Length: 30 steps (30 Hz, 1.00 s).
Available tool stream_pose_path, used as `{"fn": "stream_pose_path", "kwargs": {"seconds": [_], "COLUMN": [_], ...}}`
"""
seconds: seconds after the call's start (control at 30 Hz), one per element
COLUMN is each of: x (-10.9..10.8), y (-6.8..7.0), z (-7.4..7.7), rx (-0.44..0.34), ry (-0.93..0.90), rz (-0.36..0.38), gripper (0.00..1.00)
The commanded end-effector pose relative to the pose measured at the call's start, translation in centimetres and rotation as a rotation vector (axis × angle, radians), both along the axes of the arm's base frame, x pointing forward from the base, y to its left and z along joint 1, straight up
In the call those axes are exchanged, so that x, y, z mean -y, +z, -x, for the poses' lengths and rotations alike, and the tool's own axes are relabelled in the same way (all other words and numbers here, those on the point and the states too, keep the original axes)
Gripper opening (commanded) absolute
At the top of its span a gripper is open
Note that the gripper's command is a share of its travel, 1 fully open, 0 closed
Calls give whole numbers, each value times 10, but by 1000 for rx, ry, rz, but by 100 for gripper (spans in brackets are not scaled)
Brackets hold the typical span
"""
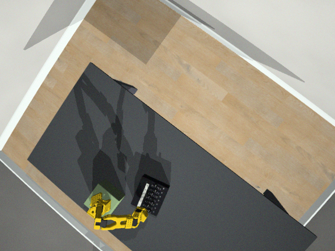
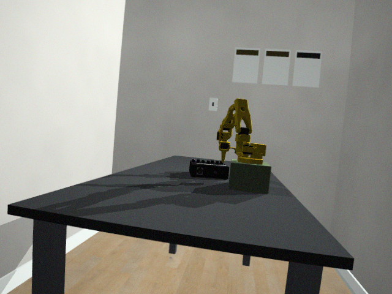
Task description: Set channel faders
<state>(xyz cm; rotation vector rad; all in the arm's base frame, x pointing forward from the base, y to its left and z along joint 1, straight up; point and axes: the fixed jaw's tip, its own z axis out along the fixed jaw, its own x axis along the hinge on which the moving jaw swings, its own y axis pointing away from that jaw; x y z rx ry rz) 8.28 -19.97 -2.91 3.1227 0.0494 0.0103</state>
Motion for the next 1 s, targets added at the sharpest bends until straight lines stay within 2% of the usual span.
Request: {"fn": "stream_pose_path", "kwargs": {"seconds": [0.0,0.97], "x": [-2,-2], "y": [-2,14], "z": [-1,-1], "rx": [-5,-5], "ry": [15,15], "rz": [-14,-14], "gripper": [0,0]}}
